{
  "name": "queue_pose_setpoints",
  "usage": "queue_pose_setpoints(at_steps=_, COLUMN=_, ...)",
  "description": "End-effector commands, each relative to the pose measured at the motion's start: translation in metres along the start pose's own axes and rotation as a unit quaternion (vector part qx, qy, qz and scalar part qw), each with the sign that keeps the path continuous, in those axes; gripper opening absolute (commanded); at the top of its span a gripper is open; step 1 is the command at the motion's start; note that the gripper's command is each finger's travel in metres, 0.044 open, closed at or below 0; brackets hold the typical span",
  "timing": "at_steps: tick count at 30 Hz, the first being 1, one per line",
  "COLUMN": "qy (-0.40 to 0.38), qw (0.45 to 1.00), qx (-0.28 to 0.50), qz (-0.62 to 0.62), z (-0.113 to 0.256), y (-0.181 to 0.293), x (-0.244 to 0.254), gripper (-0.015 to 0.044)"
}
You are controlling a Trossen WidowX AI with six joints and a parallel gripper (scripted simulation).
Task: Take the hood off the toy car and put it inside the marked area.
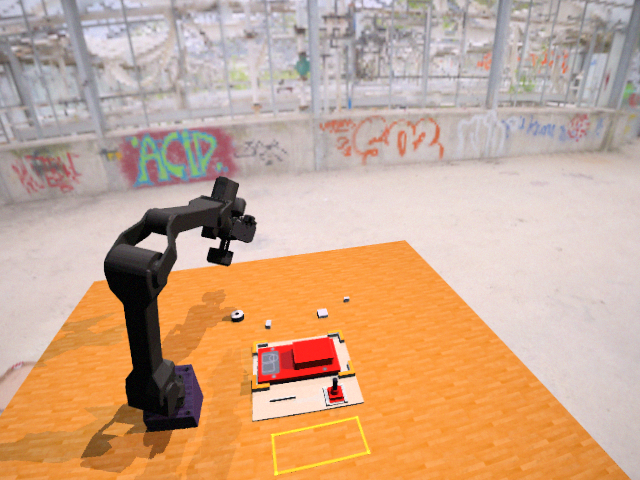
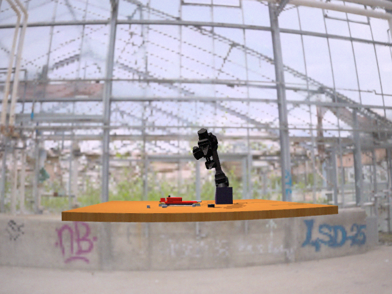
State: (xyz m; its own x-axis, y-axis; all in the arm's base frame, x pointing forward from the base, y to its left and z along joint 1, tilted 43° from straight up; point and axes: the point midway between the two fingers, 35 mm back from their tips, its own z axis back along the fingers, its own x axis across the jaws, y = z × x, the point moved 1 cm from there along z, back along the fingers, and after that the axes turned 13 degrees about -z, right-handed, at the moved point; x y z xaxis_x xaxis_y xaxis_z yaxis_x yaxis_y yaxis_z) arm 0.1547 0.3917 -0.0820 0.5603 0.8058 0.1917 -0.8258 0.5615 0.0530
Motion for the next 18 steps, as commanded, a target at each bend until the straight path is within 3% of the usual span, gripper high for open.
queue_pose_setpoints(at_steps=1, qy=0.042, qw=0.997, qx=-0.06, qz=0.015, z=0.005, y=-0.054, x=-0.003, gripper=0.044)
queue_pose_setpoints(at_steps=10, qy=0.2, qw=0.964, qx=-0.161, qz=0.073, z=0.038, y=-0.181, x=-0.039, gripper=0.044)
queue_pose_setpoints(at_steps=18, qy=0.368, qw=0.904, qx=-0.167, qz=0.138, z=0.092, y=-0.277, x=-0.091, gripper=0.044)
